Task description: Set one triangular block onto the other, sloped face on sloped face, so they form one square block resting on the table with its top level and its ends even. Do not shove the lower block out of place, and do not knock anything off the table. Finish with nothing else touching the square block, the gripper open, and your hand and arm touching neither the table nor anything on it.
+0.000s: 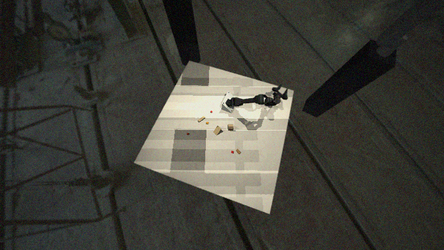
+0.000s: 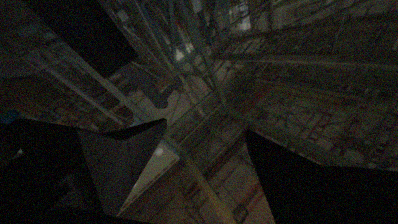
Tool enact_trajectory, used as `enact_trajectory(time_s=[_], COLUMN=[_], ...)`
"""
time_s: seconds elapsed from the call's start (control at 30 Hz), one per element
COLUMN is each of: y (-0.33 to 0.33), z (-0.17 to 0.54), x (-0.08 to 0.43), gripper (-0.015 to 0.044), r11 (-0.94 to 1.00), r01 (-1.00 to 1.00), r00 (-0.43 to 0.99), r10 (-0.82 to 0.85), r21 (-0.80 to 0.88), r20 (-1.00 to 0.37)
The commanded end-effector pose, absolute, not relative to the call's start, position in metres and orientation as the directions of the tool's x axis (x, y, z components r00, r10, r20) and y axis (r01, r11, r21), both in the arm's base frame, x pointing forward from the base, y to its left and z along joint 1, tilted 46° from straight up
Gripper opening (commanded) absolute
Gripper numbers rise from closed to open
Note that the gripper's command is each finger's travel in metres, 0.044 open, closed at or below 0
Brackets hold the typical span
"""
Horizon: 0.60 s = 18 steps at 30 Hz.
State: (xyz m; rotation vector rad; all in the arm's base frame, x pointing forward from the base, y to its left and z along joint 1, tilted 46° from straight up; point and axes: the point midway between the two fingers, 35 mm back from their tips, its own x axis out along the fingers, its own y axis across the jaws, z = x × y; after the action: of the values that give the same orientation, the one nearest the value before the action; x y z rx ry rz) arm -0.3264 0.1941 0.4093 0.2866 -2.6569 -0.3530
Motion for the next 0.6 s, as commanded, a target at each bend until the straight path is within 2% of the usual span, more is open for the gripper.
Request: enact_trajectory(time_s=[0.0, 0.17, 0.57], y=[0.195, 0.214, 0.304], z=[0.409, 0.412, 0.426], x=[-0.326, -0.317, -0.247], gripper=[0.0426, 0.0440, 0.0440], r11=[0.947, 0.973, 0.984], r01=[-0.142, -0.116, 0.116], r00=[-0.881, -0.898, -0.903], r10=[-0.254, -0.189, 0.162], r21=[0.289, 0.201, -0.137], r20=[0.399, 0.397, 0.398])
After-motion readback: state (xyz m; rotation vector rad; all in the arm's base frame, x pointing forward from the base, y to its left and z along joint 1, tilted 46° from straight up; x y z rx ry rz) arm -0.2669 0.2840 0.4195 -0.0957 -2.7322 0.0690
